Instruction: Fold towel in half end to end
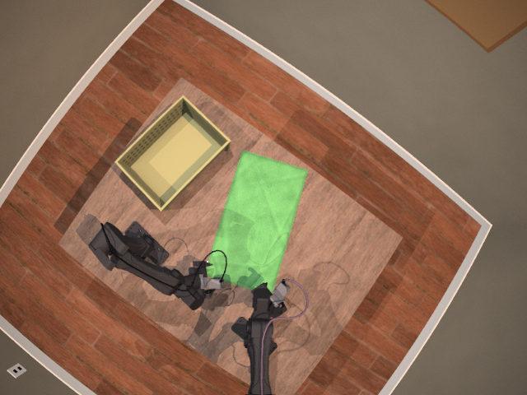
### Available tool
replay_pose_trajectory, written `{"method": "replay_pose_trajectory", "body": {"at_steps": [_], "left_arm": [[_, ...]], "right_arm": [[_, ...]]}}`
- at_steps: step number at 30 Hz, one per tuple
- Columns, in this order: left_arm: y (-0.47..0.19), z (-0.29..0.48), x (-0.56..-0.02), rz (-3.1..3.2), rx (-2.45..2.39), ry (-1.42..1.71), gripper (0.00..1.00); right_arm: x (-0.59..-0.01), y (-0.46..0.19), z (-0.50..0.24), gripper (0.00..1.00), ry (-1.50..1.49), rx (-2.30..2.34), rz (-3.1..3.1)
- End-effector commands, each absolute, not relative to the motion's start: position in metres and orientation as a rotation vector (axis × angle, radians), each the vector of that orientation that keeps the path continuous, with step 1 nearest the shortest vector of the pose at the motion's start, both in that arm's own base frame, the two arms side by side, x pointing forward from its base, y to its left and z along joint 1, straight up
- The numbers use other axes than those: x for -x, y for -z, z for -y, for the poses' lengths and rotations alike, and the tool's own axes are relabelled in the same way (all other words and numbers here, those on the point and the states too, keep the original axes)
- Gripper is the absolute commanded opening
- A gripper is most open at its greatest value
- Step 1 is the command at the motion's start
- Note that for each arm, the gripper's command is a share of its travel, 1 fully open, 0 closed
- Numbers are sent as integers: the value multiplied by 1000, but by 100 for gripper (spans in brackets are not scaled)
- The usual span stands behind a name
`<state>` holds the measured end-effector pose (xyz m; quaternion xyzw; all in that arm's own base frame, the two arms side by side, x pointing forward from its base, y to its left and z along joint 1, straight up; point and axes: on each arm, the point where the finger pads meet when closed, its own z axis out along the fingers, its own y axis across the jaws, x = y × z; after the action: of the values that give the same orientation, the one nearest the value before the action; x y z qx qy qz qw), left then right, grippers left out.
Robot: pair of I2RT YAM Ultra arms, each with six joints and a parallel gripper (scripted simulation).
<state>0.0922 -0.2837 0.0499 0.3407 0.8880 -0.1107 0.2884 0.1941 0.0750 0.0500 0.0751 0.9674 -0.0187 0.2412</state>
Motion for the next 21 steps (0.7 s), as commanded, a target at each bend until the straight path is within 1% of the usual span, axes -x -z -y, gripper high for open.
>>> {"method": "replay_pose_trajectory", "body": {"at_steps": [1, 17, 18, 21], "left_arm": [[-53, 286, -93, -2366, -904, 307, 100], [-53, 286, -93, -2366, -904, 307, 100], [-67, 291, -93, -2335, -939, 320, 34], [-67, 291, -93, -2312, -993, 300, 34]], "right_arm": [[-196, -52, -76, 100, 44, -207, -2639], [-196, -52, -76, 100, 44, -207, -2639], [-199, -65, -79, 34, 15, -257, -2608], [-199, -65, -79, 34, -5, -351, -2593]]}}
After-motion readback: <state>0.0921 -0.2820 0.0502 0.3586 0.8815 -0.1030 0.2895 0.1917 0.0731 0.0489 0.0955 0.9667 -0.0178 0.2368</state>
